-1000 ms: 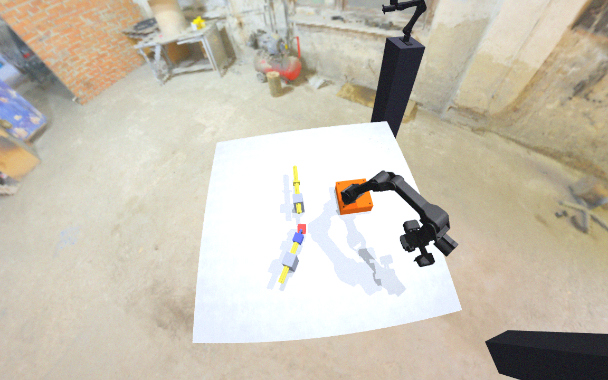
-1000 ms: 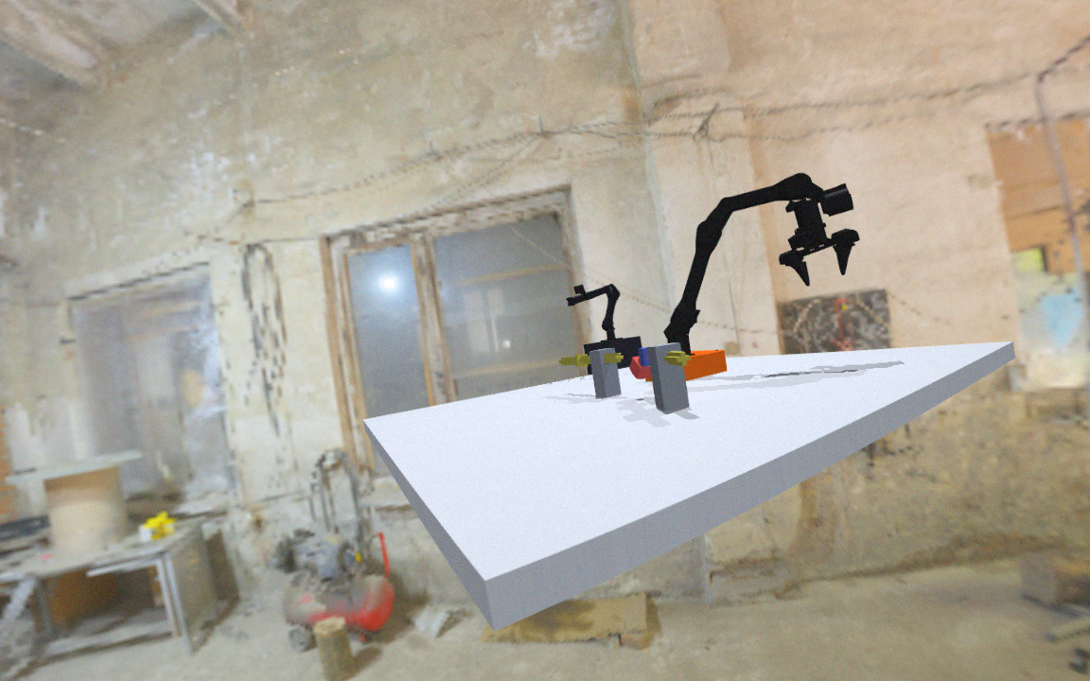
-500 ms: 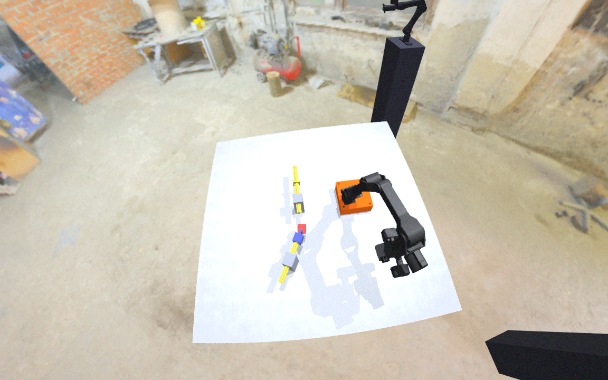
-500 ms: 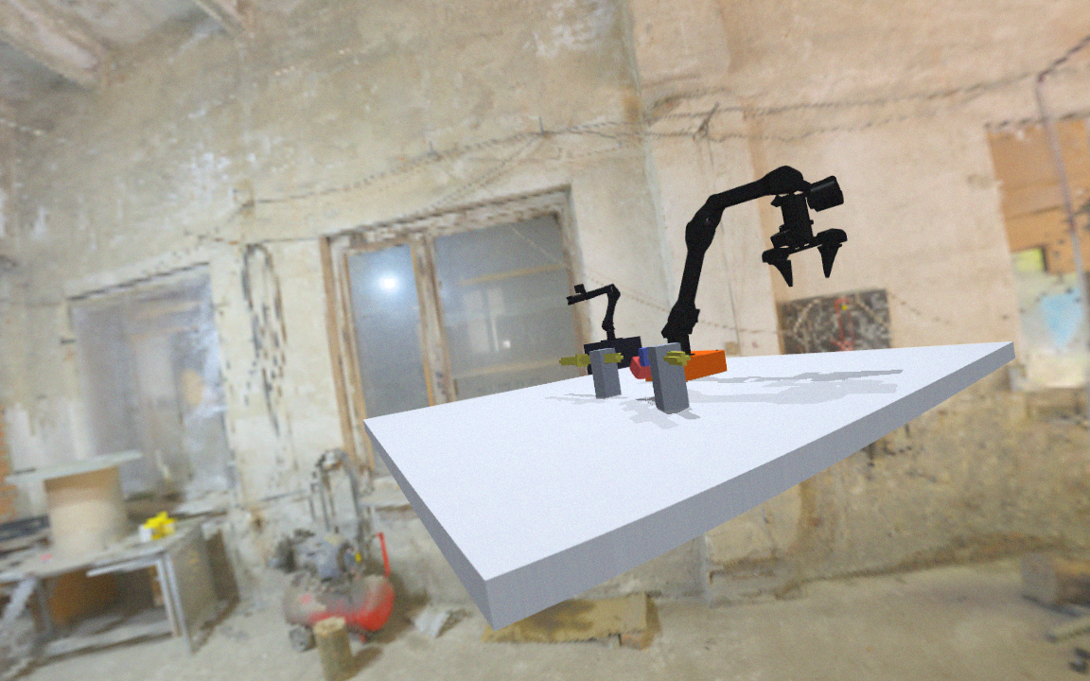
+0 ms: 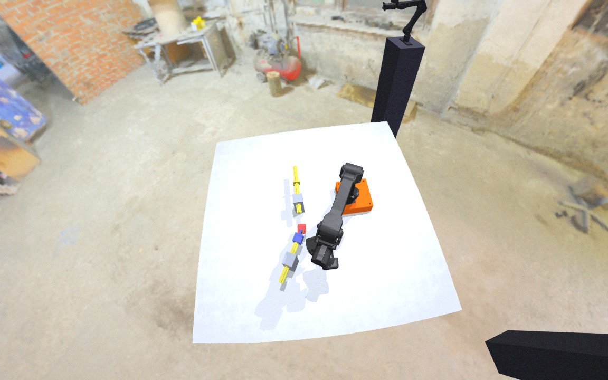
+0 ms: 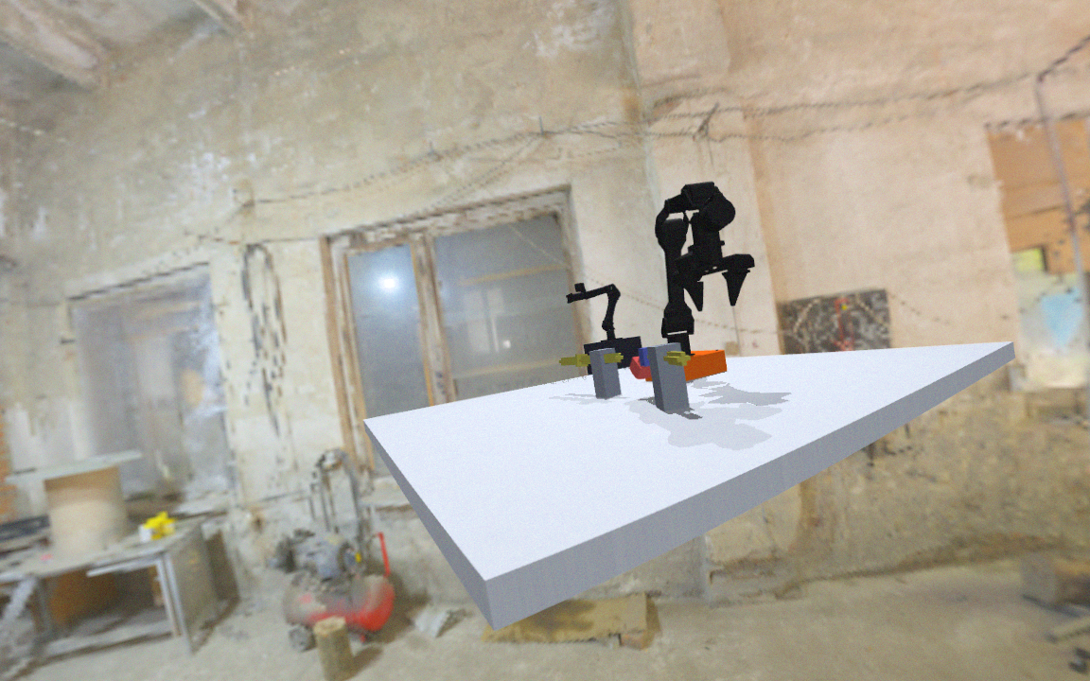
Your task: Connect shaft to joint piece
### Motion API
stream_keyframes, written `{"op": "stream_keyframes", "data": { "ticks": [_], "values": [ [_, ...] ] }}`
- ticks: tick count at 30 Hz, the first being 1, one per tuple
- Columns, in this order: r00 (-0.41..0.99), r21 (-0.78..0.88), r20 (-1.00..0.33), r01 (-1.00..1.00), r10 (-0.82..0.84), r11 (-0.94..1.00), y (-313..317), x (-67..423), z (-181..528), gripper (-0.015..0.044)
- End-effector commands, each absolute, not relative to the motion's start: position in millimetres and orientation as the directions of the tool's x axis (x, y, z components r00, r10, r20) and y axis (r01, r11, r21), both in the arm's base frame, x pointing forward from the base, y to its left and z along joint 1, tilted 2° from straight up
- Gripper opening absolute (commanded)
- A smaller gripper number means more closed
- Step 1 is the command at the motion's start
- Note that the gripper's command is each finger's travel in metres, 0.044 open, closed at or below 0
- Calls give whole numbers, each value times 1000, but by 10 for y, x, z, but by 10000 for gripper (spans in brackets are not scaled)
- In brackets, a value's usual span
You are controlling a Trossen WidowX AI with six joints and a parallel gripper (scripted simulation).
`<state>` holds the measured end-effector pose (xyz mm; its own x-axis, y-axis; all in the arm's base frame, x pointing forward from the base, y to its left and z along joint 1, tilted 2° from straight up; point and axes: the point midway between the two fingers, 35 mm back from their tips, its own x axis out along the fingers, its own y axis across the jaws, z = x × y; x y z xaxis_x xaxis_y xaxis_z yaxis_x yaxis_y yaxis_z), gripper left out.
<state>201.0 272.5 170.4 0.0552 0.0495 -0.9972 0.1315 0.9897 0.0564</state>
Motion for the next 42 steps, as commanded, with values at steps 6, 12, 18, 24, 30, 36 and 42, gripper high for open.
{"op": "stream_keyframes", "data": {
  "ticks": [6,12,18,24,30,36,42],
  "values": [
    [35,45,-999,124,41,991,1496,2706,1447,440],
    [31,46,-999,123,43,991,982,2809,1344,440],
    [33,57,-998,55,55,997,979,2808,1332,440],
    [38,79,-996,-110,84,991,970,2808,1304,440],
    [44,97,-993,-271,113,958,962,2807,1276,440],
    [50,106,-989,-426,140,898,953,2806,1250,440],
    [58,106,-984,-570,169,815,944,2805,1225,440]
  ]
}}
